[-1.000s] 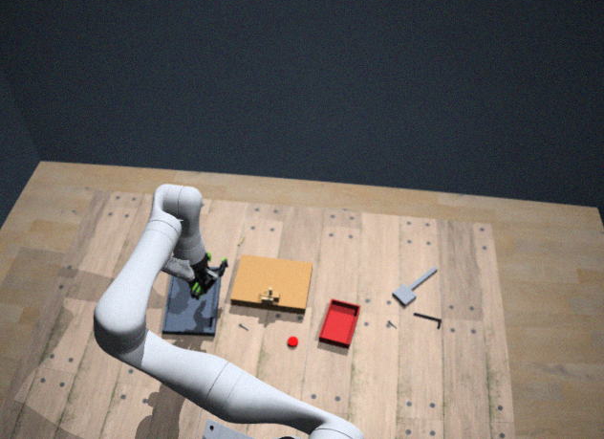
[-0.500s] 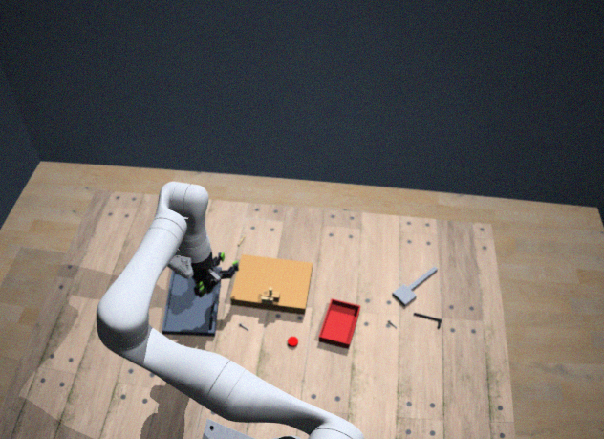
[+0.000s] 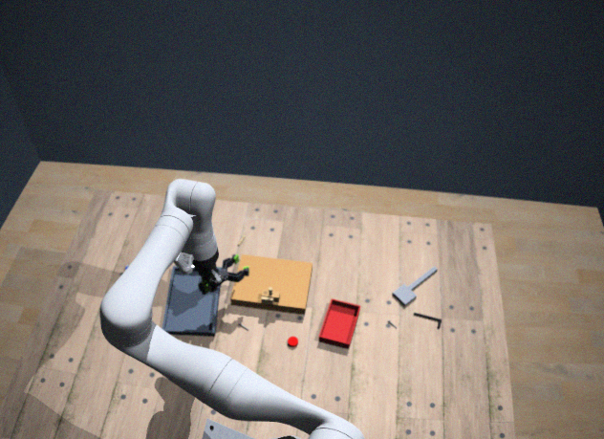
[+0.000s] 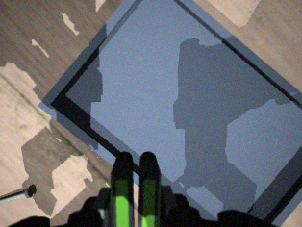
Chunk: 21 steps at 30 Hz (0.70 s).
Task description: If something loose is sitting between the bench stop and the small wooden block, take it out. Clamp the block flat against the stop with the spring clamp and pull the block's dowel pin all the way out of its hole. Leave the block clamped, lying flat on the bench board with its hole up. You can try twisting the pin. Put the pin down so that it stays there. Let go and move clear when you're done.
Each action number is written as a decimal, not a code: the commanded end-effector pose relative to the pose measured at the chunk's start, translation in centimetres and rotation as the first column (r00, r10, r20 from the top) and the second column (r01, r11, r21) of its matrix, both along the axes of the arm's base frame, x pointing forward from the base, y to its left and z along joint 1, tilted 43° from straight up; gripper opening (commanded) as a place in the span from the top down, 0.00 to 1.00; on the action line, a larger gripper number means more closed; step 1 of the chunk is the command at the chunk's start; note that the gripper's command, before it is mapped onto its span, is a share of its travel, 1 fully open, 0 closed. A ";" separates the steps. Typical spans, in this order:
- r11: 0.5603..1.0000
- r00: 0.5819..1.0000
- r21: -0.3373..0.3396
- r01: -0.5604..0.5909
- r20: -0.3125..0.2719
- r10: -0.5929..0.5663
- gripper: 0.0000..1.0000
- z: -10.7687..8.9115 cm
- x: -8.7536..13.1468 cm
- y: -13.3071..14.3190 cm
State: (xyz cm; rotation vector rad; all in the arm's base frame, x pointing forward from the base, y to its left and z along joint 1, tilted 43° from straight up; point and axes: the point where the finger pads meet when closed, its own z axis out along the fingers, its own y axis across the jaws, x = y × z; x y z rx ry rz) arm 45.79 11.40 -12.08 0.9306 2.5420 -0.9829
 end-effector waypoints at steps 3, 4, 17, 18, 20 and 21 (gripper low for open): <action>0.997 0.994 0.005 0.077 0.072 -0.077 0.68 0.4 0.4 -0.3; 0.996 0.992 0.006 0.092 0.086 -0.092 0.68 0.5 0.4 -0.3; 0.969 0.942 0.033 0.246 0.227 -0.247 0.68 1.2 1.1 -1.1; 0.965 0.936 0.037 0.258 0.239 -0.259 0.68 1.3 1.2 -1.2; 0.958 0.923 0.044 0.283 0.261 -0.284 0.68 1.4 1.3 -1.3; 0.954 0.916 0.047 0.295 0.272 -0.296 0.68 1.5 1.3 -1.4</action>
